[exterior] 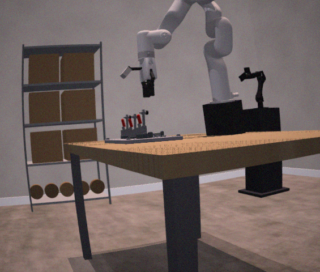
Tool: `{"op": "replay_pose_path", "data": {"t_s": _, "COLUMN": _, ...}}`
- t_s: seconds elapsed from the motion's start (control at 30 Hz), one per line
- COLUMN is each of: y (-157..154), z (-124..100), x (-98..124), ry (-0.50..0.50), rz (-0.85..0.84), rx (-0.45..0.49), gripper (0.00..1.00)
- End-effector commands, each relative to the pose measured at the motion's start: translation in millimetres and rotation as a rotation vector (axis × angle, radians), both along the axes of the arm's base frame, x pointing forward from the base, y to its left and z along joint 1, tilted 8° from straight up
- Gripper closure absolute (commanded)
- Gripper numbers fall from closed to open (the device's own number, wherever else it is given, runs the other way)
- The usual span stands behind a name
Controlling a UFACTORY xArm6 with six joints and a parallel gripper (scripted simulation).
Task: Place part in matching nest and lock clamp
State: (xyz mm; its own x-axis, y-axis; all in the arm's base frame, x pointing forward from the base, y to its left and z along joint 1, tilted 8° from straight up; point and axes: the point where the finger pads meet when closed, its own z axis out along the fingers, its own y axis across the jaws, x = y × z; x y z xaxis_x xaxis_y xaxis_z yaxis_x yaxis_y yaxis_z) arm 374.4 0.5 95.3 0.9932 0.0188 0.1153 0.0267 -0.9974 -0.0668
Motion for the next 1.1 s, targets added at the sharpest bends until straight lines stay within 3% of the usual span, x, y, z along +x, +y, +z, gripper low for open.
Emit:
{"op": "replay_pose_path", "data": {"t_s": 0.0, "y": 0.0, "z": 4.6, "x": 1.2, "ry": -0.002, "rz": 0.0, "rx": 0.0, "gripper": 0.53}}
{"op": "replay_pose_path", "data": {"t_s": 0.3, "y": 0.2, "z": 6.3, "x": 15.8, "ry": -0.002, "rz": 0.0, "rx": 0.0, "gripper": 0.53}}
{"op": "replay_pose_path", "data": {"t_s": 0.8, "y": 1.2, "z": 13.6, "x": 77.5, "ry": -0.002, "rz": 0.0, "rx": 0.0, "gripper": 0.53}}
{"op": "replay_pose_path", "data": {"t_s": 1.07, "y": 1.4, "z": 14.8, "x": 88.1, "ry": -0.002, "rz": 0.0, "rx": 0.0, "gripper": 0.53}}
